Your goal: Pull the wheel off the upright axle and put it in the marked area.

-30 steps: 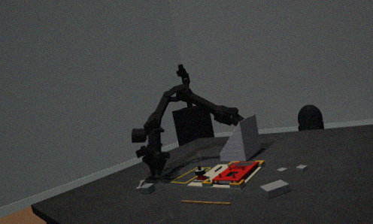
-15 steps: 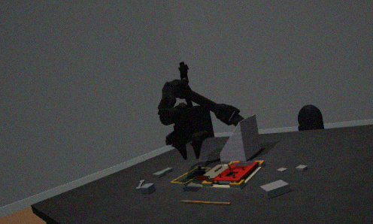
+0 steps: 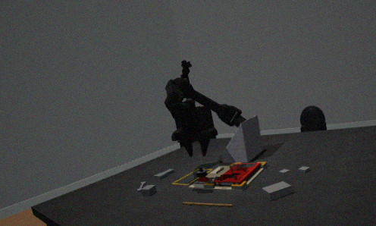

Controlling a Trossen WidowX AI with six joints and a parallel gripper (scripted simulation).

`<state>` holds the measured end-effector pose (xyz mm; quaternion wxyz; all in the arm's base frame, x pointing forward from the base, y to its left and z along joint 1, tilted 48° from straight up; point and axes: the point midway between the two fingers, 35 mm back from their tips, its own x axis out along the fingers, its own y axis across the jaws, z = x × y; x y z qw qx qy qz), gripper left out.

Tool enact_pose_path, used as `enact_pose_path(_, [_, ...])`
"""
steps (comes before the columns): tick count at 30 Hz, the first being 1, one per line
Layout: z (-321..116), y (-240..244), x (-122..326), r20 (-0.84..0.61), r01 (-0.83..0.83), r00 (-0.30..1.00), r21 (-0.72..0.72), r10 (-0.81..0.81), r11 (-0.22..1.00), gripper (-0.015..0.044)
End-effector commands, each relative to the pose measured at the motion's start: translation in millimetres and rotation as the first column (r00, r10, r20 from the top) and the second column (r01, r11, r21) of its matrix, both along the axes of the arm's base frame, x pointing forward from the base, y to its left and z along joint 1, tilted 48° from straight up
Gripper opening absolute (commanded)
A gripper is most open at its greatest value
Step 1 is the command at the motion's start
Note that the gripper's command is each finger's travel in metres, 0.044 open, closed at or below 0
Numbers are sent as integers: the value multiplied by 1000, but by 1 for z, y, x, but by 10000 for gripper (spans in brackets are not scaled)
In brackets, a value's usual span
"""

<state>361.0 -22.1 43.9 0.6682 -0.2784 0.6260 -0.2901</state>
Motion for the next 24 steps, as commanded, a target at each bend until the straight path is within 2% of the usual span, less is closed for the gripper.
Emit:
enact_pose_path(1, [-10, -8, 1, -3, -2, 1000, -4, 2, 1000, 300])
enact_pose_path(8, [-46, -49, 3, -3, -2, 1000, -8, 2, 1000, 300])
enact_pose_path(14, [-50, -53, 3, -3, -1, 1000, -9, 1, 1000, 300])
enact_pose_path(17, [-47, -53, 2, -3, 12, 1000, -5, -12, 1000, 221])
enact_pose_path(24, [-47, -53, 2, -3, 12, 1000, -5, -12, 1000, 175])
